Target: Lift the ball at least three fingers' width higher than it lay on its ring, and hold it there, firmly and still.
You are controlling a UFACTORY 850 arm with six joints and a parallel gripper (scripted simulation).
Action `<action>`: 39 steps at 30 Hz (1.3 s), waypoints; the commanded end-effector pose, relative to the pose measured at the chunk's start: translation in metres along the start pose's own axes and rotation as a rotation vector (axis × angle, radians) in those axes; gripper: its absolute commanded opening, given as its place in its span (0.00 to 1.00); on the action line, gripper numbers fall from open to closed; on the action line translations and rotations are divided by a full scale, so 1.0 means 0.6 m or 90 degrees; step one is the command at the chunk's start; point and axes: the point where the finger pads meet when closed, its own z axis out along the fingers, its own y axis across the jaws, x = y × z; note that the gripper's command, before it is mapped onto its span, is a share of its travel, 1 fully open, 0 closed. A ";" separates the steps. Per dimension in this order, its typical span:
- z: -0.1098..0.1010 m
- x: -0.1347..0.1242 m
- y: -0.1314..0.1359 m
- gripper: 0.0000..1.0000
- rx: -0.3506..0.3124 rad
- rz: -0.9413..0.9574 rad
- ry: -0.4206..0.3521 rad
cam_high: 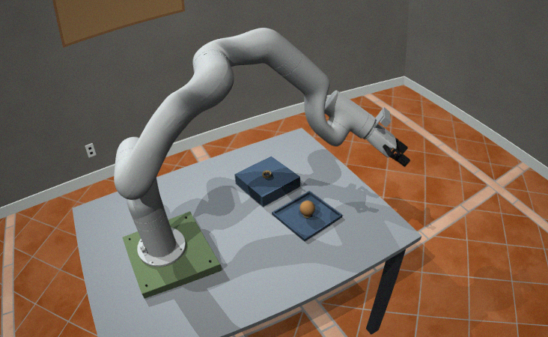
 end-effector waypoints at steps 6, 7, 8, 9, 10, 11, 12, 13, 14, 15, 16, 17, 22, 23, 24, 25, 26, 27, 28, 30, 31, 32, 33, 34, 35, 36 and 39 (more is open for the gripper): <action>-0.001 0.004 0.000 1.00 0.000 0.001 0.002; -0.001 0.004 0.000 1.00 0.000 0.001 0.002; -0.001 0.004 0.000 1.00 0.000 0.001 0.002; -0.001 0.004 0.000 1.00 0.000 0.001 0.002; -0.001 0.004 0.000 1.00 0.000 0.001 0.002; -0.001 0.004 0.000 1.00 0.000 0.001 0.002; -0.001 0.004 0.000 1.00 0.000 0.001 0.002; -0.001 0.004 0.000 1.00 0.000 0.001 0.002; -0.001 0.004 0.000 1.00 0.000 0.001 0.002; -0.001 0.004 0.000 1.00 0.000 0.001 0.002; -0.001 0.004 0.000 1.00 0.000 0.001 0.002; -0.001 0.004 0.000 1.00 0.000 0.001 0.002; -0.002 0.003 0.000 1.00 -0.001 -0.001 0.000; -0.003 0.002 0.000 1.00 -0.002 -0.002 -0.001; -0.005 0.001 -0.001 1.00 -0.003 -0.003 -0.002; -0.007 0.000 -0.001 1.00 -0.004 -0.005 -0.004; -0.009 -0.001 -0.001 1.00 -0.006 -0.007 -0.007; -0.011 -0.003 -0.002 1.00 -0.008 -0.010 -0.009; -0.015 -0.005 -0.002 1.00 -0.010 -0.014 -0.013; -0.023 -0.010 -0.004 1.00 -0.016 -0.022 -0.022; -0.028 -0.013 -0.005 1.00 -0.019 -0.027 -0.028; -0.033 -0.017 -0.006 1.00 -0.022 -0.033 -0.035; -0.033 -0.017 -0.006 1.00 -0.022 -0.033 -0.035; -0.033 -0.017 -0.006 1.00 -0.022 -0.033 -0.035; -0.039 -0.021 -0.007 1.00 -0.026 -0.040 -0.043; -0.046 -0.026 -0.009 1.00 -0.029 -0.047 -0.052; -0.072 -0.046 -0.015 1.00 -0.039 -0.073 -0.085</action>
